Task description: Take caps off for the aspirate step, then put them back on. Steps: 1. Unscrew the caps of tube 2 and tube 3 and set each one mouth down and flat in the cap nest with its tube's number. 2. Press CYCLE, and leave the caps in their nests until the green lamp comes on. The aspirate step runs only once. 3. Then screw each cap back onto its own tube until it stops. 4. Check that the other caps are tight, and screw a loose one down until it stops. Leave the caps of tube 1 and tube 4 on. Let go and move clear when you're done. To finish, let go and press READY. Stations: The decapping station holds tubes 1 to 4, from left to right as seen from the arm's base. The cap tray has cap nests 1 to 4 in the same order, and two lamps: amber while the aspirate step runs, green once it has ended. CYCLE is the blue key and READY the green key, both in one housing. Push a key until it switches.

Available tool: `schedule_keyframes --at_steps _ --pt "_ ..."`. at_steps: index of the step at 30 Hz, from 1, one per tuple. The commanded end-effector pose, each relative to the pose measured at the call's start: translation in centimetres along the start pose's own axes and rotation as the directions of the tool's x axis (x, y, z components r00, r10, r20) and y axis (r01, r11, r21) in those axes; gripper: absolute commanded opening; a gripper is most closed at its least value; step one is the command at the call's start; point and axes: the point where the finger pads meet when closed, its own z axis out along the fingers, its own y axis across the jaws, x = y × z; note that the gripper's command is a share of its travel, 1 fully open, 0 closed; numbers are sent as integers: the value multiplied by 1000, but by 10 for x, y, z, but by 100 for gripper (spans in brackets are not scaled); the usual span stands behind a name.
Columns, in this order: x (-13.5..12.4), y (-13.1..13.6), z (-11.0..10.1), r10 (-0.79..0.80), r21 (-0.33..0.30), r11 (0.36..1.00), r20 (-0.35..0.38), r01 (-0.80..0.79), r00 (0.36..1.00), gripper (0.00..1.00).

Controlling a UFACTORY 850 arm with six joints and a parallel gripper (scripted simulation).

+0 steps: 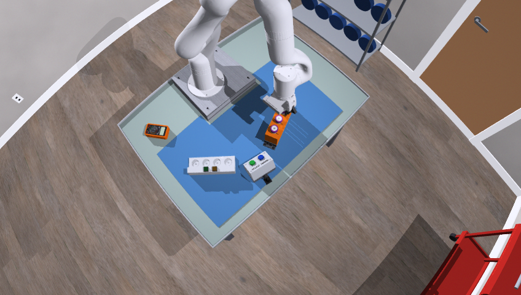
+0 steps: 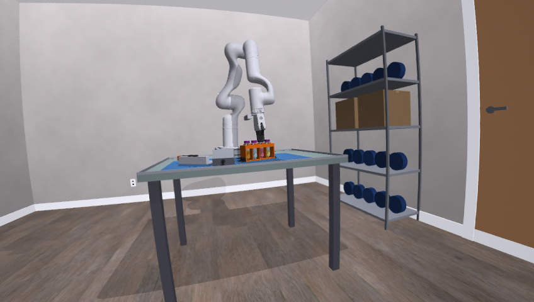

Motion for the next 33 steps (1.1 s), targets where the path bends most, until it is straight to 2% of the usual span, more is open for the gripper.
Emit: schedule_keyframes --at_steps 1,3,4,6,13,14,28,32,33 --pt "0 -1 -1 141 -13 990 -57 -142 988 46" --pt "0 -1 -1 304 -3 953 -58 -304 951 46" --pt "0 -1 -1 304 -3 953 -58 -304 951 46" --pt "0 -1 -1 438 6 899 -56 -438 897 46" --pt "-1 -1 -1 446 6 895 -58 -447 893 46" --pt "-1 -1 -1 446 6 895 -58 -447 893 0" --pt "-1 -1 -1 446 6 895 -58 -447 893 0" --pt "-1 -1 -1 260 -6 965 -58 -260 964 0" --pt "-1 -1 -1 260 -6 965 -58 -260 964 0"
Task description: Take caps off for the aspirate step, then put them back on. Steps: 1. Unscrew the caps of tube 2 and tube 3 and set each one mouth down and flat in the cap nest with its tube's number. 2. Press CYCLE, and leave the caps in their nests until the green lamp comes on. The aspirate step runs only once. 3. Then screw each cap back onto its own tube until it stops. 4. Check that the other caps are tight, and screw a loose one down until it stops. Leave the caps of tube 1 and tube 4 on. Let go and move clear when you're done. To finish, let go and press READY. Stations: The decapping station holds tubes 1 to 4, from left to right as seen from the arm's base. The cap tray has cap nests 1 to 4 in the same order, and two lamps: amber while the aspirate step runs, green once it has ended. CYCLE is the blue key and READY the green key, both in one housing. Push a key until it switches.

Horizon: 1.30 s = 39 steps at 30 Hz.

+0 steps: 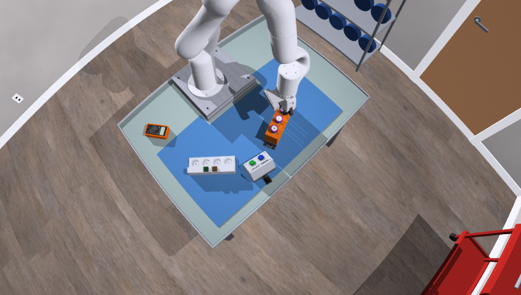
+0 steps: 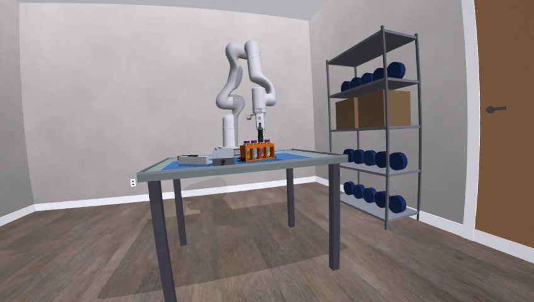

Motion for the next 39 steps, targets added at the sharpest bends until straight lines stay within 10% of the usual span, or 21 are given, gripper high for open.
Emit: schedule_keyframes --at_steps 1,18,30,38,39 --pt "0 -1 -1 -90 0 996 3 90 996 0" --pt "0 -1 -1 -745 2 668 2 745 668 0" --pt "0 -1 -1 -991 3 131 1 991 131 0" --pt "0 -1 -1 -994 3 110 1 994 110 0" --pt "0 -1 -1 -994 3 110 1 994 110 46"
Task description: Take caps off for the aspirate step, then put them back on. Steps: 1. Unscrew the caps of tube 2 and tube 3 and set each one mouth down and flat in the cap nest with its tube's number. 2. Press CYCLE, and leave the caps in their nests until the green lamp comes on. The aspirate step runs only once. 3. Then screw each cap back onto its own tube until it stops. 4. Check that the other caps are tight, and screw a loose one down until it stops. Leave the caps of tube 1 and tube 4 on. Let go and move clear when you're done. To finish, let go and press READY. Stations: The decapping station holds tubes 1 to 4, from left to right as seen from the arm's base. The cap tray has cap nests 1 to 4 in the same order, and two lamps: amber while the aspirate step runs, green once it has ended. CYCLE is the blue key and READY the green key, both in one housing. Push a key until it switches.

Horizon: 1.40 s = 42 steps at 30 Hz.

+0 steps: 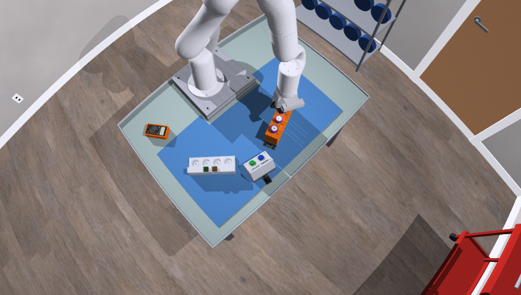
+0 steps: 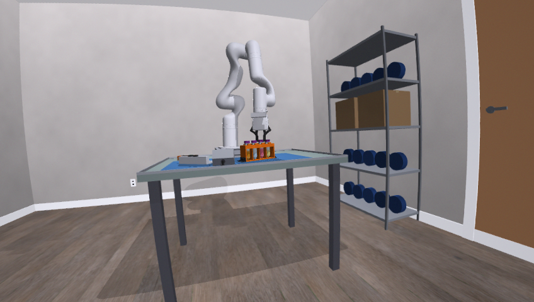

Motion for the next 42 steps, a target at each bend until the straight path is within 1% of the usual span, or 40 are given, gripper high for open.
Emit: schedule_keyframes --at_steps 1,10,11,13,14,15,17,18,21,22,25,26,28,30,33,34,35,36,38,42 --pt "0 0 0 -6 25 1000 34 5 999 46" --pt "0 0 0 -6 25 1000 34 5 999 46" --pt "0 0 0 77 22 997 36 -78 996 46" --pt "0 0 0 77 22 997 36 -78 996 46" --pt "0 0 0 160 19 987 38 -161 986 46" --pt "0 0 0 242 16 970 40 -242 970 46" --pt "0 0 0 397 9 917 42 -398 917 46" --pt "0 0 0 399 9 917 42 -400 916 46" --pt "0 0 0 607 -1 795 43 -607 794 46" --pt "0 0 0 614 -1 789 43 -614 789 46" --pt "0 0 0 779 -10 626 43 -780 625 46" --pt "0 0 0 790 -12 613 41 -790 612 46" --pt "0 0 0 880 -18 473 38 -881 473 46" --pt "0 0 0 880 -18 473 38 -881 473 46" --pt "0 0 0 969 -27 247 34 -969 246 46" --pt "0 0 0 970 -27 241 33 -970 240 46" --pt "0 0 0 987 -30 161 31 -987 160 46" --pt "0 0 0 987 -30 159 30 -987 158 46" --pt "0 0 0 1000 -34 6 25 -999 5 46" --pt "0 0 0 1000 -34 6 25 -999 5 46"
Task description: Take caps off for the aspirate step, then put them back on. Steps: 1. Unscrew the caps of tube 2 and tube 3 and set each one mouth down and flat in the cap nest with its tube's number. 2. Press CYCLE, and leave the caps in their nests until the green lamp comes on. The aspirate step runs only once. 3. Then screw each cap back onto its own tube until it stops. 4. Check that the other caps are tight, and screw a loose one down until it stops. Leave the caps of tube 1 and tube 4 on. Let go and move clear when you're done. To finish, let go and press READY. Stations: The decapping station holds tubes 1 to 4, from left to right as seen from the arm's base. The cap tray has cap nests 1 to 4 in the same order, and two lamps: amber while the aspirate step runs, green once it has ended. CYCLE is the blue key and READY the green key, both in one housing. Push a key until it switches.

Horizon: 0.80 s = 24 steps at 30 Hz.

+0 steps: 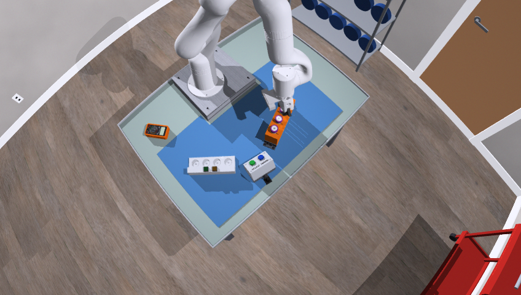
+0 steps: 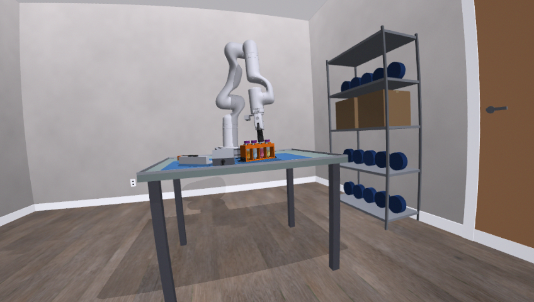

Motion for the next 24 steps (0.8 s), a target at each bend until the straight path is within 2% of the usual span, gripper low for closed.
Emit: schedule_keyframes --at_steps 1,5,6,18,20,22,24 --pt "-1 -1 -1 24 -4 1000 -70 -25 997 46" --pt "-1 -1 -1 24 -4 1000 -70 -25 997 46" --pt "-1 -1 -1 24 -4 1000 -70 -25 997 0" --pt "-1 -1 -1 24 -4 1000 -70 -25 997 0" --pt "-1 -1 -1 -76 -11 997 -69 75 995 0" --pt "-1 -1 -1 -76 -11 997 -69 75 995 0" --pt "-1 -1 -1 -175 -17 985 -68 174 982 0"
